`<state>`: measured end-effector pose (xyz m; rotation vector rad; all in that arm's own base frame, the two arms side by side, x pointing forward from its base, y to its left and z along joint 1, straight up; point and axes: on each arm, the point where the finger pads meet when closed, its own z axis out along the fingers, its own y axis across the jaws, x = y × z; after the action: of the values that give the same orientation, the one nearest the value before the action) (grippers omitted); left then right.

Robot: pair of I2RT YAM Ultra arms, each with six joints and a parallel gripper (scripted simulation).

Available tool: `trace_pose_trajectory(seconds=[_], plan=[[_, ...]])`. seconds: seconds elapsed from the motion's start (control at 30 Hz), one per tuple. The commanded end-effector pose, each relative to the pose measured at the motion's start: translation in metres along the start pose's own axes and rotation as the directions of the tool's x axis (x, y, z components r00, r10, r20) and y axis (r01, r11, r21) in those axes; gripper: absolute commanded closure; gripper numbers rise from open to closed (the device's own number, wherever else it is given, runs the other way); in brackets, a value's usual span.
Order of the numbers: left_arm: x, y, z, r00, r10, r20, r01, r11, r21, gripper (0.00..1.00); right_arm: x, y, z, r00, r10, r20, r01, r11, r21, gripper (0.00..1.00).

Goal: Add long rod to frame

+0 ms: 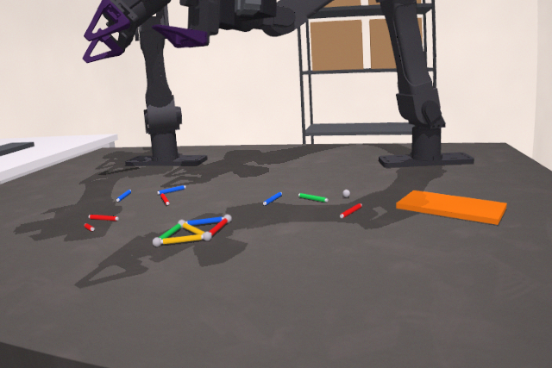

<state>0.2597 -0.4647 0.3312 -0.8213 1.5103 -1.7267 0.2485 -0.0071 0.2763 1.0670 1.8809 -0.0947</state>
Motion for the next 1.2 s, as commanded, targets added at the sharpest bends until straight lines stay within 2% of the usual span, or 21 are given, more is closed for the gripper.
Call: trace_pose_trajectory(seconds=[0.0,0.13,0.3,0.43,0.5,0.63,1.0,1.07,1.17], plan=[[0.002,-0.004,0.0,1.0,0.012,-0.016,-0.012,1.0,0.002,0.0,-0.001,0.006,-0.001,1.0,0.007,-0.002,-0.007,1.0,-0.024,0.0],[0.005,0.01,-0.008,0.986,0.123,-0.116,-0.127,0.991,-0.031,0.0,0.015,0.031,0.004,0.996,-0.087,-0.035,0.083,0.99,-0.112,0.0],[-0.012,0.045,-0.036,0.901,0.32,-0.293,-0.358,0.93,-0.085,0.0,0.056,0.069,0.014,0.955,-0.288,-0.074,0.259,0.929,-0.265,0.0],[-0.032,0.069,-0.058,0.806,0.431,-0.405,-0.509,0.855,-0.103,0.0,0.087,0.09,0.025,0.9,-0.427,-0.091,0.372,0.858,-0.354,0.0],[-0.032,0.069,-0.058,0.806,0.431,-0.405,-0.509,0.855,-0.103,0.0,0.087,0.09,0.025,0.9,-0.427,-0.091,0.372,0.858,-0.354,0.0],[-0.051,0.093,-0.081,0.678,0.519,-0.521,-0.649,0.755,-0.092,0.0,0.119,0.114,0.034,0.821,-0.565,-0.086,0.472,0.755,-0.455,0.0],[-0.091,0.129,-0.12,0.36,0.617,-0.7,-0.864,0.503,-0.001,0.0,0.178,0.166,0.054,0.617,-0.787,-0.035,0.603,0.5,-0.622,0.0],[-0.091,0.129,-0.12,0.36,0.617,-0.7,-0.864,0.503,-0.001,0.0,0.178,0.166,0.054,0.617,-0.787,-0.035,0.603,0.5,-0.622,0.0],[-0.104,0.139,-0.133,0.227,0.626,-0.746,-0.915,0.399,0.056,0.0,0.198,0.179,0.06,0.535,-0.845,-0.008,0.625,0.402,-0.668,0.0]])
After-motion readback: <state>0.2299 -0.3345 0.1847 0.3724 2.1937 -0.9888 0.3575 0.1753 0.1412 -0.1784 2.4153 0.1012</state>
